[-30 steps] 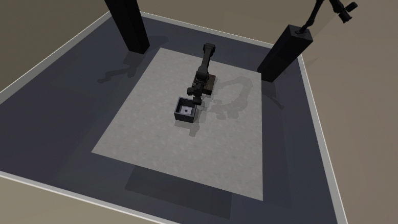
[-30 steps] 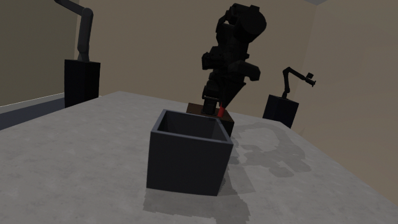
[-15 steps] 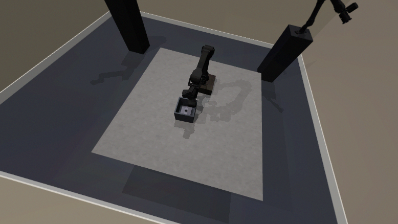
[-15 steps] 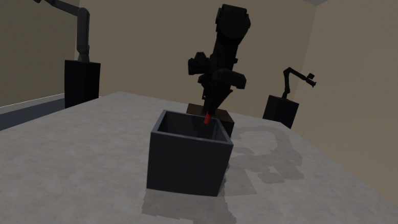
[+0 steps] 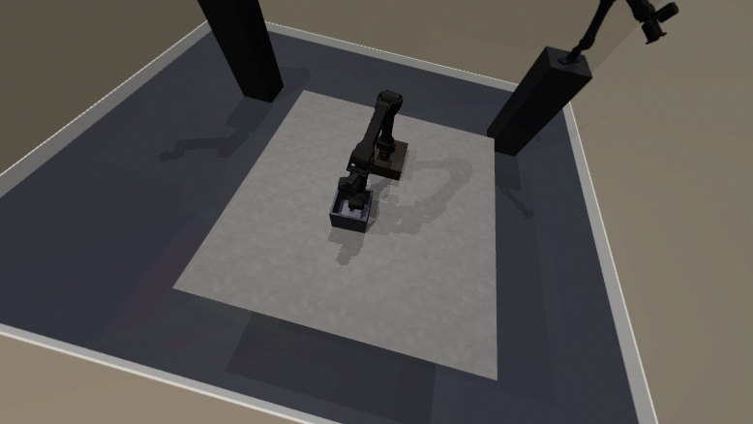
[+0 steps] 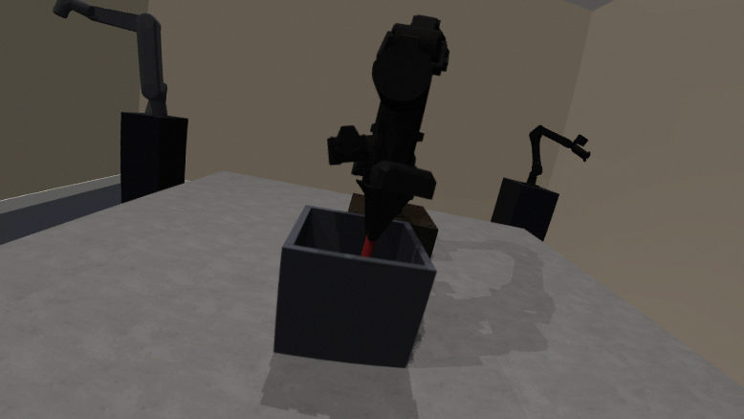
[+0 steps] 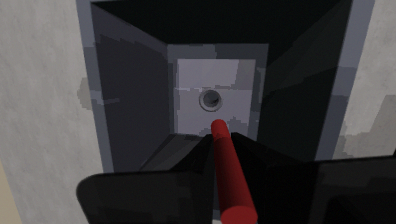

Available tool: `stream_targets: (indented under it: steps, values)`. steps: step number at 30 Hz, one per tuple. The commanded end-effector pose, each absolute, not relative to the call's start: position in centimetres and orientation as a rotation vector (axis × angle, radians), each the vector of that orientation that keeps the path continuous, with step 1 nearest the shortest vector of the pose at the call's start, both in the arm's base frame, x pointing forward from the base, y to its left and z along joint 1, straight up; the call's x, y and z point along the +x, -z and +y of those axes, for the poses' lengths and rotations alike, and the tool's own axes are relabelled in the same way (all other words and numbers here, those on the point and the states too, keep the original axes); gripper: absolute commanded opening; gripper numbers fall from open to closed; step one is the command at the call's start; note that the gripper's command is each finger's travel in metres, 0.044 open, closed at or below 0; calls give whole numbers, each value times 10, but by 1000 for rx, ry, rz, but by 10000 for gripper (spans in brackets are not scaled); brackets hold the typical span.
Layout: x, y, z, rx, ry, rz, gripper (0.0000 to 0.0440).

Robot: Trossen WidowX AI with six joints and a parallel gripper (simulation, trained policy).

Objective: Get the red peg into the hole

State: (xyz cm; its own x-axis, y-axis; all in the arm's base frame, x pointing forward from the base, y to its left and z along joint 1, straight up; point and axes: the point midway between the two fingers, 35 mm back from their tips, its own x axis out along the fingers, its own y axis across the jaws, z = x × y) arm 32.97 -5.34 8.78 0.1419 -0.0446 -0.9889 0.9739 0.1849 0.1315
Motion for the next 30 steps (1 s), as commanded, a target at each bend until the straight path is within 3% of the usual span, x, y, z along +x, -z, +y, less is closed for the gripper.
stream_targets:
  steps: [1,16,18,23,30]
  values:
    - [333,-82,-57,1094,994,1155,0]
    - [344,-47,-67,1051,970,1200,1]
    - [345,-44,-68,1041,971,1208,15]
    - [347,-38,-68,1024,969,1239,103]
    - [348,-41,-70,1056,949,1281,102]
